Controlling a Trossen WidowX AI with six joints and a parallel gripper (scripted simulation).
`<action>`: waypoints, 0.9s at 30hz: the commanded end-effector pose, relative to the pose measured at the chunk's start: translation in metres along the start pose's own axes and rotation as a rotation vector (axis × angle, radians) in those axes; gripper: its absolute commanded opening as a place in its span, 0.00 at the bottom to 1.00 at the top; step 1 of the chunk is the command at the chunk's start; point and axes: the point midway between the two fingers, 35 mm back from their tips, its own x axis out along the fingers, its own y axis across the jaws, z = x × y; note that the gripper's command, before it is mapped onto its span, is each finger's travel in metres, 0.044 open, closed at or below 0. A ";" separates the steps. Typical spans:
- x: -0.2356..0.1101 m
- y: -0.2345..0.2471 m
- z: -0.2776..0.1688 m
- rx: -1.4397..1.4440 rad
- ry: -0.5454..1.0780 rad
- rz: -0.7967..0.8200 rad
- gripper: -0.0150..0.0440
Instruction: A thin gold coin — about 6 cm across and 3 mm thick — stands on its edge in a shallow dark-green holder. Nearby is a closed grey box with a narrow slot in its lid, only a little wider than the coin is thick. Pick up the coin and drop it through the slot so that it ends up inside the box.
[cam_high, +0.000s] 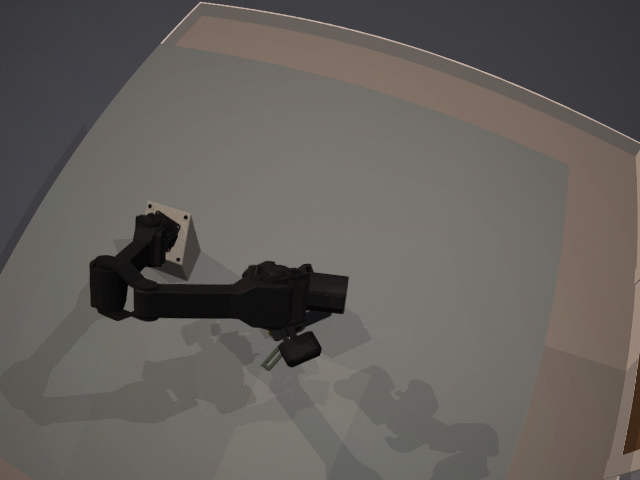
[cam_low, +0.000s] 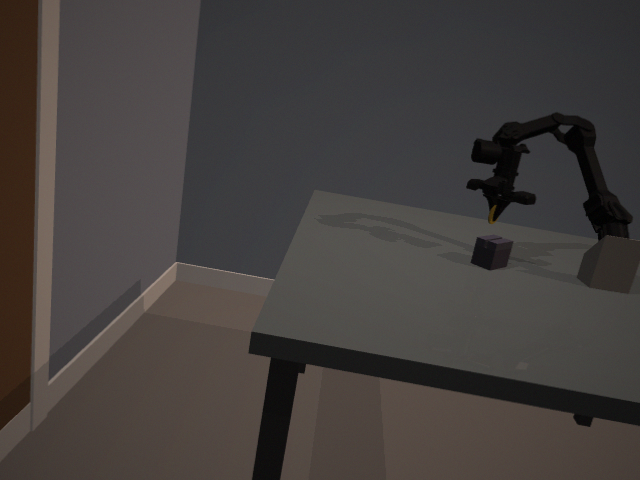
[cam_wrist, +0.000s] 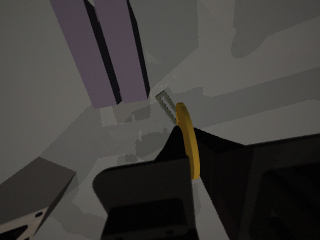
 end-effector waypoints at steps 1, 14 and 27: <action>0.001 0.006 0.010 0.005 -0.003 0.006 0.25; 0.000 0.026 0.038 0.004 -0.005 0.008 0.25; 0.001 0.049 0.063 0.004 -0.004 0.007 0.25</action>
